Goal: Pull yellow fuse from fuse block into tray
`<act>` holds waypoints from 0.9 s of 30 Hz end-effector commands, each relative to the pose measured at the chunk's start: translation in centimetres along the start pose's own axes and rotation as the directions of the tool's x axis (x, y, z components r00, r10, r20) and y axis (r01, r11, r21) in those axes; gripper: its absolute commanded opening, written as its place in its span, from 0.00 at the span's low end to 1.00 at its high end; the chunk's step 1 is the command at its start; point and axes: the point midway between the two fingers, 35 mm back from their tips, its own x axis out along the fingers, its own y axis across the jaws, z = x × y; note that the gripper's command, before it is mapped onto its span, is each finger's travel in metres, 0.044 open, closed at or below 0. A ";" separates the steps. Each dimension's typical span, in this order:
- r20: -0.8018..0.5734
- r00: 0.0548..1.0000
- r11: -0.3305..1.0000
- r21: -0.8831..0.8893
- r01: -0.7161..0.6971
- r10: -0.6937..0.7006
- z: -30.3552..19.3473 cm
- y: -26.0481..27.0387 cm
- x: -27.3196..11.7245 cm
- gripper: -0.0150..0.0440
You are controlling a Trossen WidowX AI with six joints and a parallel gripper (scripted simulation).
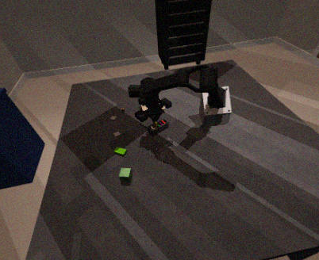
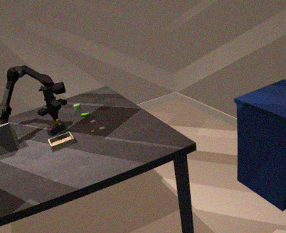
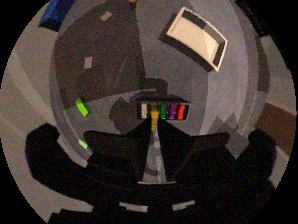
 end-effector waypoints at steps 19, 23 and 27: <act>0.007 1.000 1.000 -0.004 0.003 -0.003 0.9 -0.2 -2.5 0.25; 0.013 1.000 1.000 -0.003 0.006 -0.006 3.1 -0.9 -2.7 0.25; 0.018 1.000 1.000 -0.003 0.008 -0.007 5.4 -1.7 -2.9 0.25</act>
